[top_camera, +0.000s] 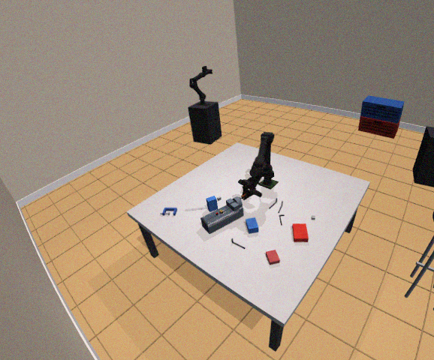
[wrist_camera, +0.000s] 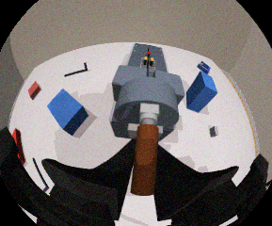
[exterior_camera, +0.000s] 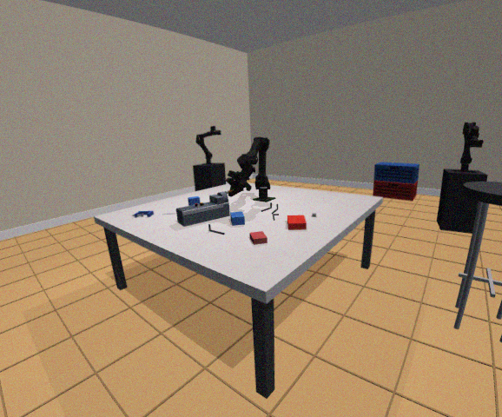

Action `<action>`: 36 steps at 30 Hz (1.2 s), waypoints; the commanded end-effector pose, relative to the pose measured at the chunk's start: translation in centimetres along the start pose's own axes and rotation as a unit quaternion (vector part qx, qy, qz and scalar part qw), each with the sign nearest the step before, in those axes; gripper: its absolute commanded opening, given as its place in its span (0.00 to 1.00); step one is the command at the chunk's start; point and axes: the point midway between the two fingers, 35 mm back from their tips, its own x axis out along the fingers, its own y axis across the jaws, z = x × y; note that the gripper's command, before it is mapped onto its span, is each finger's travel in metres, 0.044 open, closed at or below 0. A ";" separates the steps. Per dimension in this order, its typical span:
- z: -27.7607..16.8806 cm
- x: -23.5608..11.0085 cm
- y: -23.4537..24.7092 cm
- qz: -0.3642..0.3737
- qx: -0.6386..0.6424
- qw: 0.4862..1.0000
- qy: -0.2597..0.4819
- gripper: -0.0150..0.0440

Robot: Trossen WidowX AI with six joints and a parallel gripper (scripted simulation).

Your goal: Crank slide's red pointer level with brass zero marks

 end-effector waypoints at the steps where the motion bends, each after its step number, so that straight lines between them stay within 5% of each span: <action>1: 0.0 0.0 0.1 0.003 0.002 1.000 0.001 0.25; 36: 0.0 0.0 0.0 0.000 0.000 1.000 0.000 0.30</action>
